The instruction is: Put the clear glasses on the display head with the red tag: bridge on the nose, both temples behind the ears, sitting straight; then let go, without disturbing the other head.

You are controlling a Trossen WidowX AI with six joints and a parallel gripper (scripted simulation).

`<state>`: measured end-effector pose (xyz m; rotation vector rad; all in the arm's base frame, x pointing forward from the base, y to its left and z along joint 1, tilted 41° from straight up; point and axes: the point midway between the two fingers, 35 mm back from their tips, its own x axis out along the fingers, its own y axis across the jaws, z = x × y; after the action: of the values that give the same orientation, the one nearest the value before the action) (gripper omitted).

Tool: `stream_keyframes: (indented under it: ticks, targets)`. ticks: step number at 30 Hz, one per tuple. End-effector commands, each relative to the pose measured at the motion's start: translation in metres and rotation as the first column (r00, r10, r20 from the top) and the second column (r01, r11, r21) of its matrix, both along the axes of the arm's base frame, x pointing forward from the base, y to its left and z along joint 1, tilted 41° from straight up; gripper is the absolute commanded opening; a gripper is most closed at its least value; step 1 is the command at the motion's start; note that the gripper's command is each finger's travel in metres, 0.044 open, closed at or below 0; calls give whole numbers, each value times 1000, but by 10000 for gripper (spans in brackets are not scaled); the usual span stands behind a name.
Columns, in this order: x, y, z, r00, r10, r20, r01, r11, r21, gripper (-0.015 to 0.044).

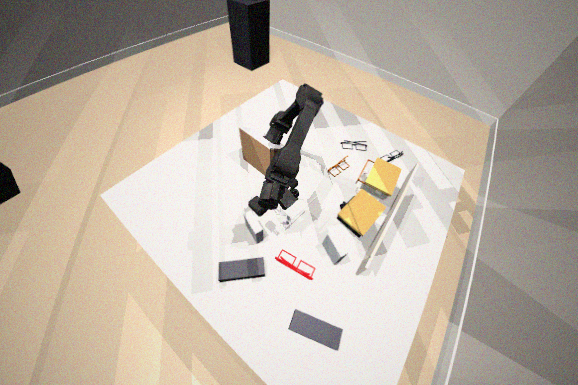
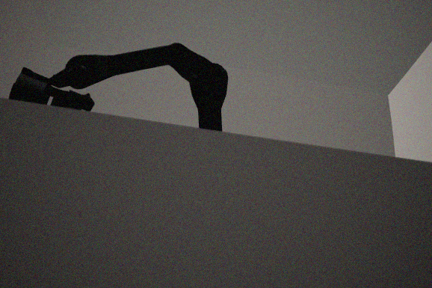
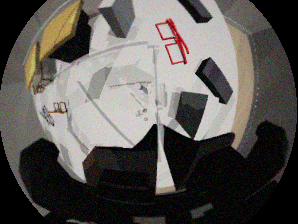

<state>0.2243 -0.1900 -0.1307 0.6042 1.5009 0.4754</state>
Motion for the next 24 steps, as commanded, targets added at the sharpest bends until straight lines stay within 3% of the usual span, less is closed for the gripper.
stream_keyframes:
  ticks: [1, 8, 16, 21, 24]
  targets:
    - [13, -4, -1, 987, 117, 106, -117, 993, -11, 0]
    - [34, -6, -3, 907, 321, 272, -317, 946, -58, 0]
    - [59, -7, -4, 732, 525, 435, -515, 844, -152, 0]
    - [73, -6, -4, 590, 624, 513, -609, 761, -225, 0]
    - [75, -6, -5, 569, 636, 522, -620, 748, -235, 0]
